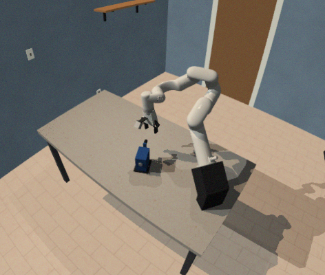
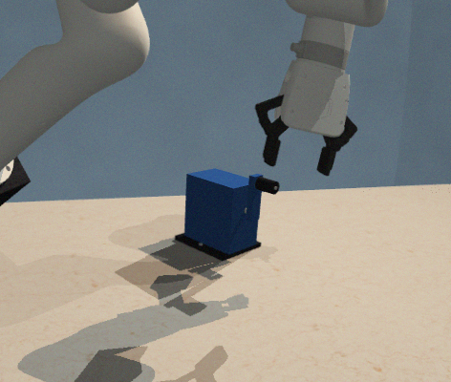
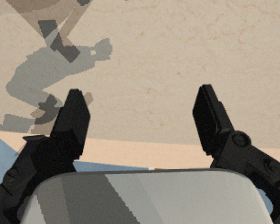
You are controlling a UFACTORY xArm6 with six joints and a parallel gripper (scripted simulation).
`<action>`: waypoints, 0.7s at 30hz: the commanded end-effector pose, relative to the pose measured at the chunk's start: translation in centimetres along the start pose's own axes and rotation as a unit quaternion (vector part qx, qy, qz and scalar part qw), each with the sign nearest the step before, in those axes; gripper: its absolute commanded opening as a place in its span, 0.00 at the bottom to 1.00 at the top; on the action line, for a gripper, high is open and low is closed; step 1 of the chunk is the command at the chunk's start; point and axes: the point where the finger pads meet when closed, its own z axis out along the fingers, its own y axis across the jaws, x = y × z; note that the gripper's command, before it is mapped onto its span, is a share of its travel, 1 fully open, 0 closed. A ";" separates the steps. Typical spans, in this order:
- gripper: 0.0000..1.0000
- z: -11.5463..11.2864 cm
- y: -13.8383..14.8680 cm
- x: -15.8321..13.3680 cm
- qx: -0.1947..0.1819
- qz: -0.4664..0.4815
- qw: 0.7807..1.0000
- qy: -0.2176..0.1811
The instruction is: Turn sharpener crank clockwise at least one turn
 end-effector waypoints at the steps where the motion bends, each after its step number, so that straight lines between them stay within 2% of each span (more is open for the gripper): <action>1: 1.00 -0.7 -0.4 1.9 -0.018 -0.081 0.997 -0.005; 7: 1.00 -1.6 -0.9 3.9 -0.041 -0.168 0.985 -0.011; 9: 1.00 -1.6 -0.9 3.9 -0.041 -0.168 0.985 -0.011; 11: 1.00 -2.2 -1.2 5.1 -0.058 -0.220 0.974 -0.016; 15: 1.00 -2.8 -1.5 6.1 -0.073 -0.265 0.961 -0.022; 21: 1.00 -2.9 -1.6 6.3 -0.076 -0.272 0.959 -0.023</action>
